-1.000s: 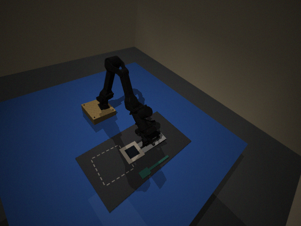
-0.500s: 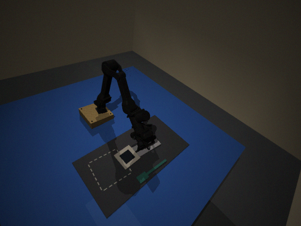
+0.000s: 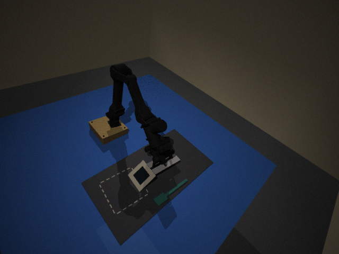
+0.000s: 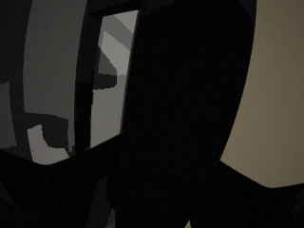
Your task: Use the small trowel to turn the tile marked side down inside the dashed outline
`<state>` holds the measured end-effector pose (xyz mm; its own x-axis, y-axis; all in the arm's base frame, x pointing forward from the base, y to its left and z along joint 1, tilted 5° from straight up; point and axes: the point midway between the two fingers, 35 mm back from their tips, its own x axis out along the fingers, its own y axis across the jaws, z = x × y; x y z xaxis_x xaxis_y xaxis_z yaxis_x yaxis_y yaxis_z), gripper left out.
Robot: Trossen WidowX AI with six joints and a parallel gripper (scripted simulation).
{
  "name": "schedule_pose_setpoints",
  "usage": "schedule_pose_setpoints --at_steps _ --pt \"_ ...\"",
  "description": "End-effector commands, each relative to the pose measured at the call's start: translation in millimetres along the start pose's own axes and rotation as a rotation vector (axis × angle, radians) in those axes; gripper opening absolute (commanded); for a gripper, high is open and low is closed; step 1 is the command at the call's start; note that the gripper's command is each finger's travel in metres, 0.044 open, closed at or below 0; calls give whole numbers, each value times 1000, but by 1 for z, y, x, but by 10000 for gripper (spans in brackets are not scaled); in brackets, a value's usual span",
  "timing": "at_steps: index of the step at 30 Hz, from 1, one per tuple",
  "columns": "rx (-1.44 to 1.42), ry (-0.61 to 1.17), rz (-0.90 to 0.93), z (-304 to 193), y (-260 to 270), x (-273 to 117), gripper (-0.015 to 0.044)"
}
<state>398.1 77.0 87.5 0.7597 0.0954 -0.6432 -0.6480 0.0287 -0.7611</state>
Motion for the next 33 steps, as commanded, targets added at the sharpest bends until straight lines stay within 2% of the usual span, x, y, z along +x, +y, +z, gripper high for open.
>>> schedule_pose_setpoints --at_steps 1,22,33 --pt "0 3 -23 -12 -15 -9 0" --pt "-5 7 -23 -74 -18 -11 0" --pt "-4 6 -21 -59 -24 -15 0"
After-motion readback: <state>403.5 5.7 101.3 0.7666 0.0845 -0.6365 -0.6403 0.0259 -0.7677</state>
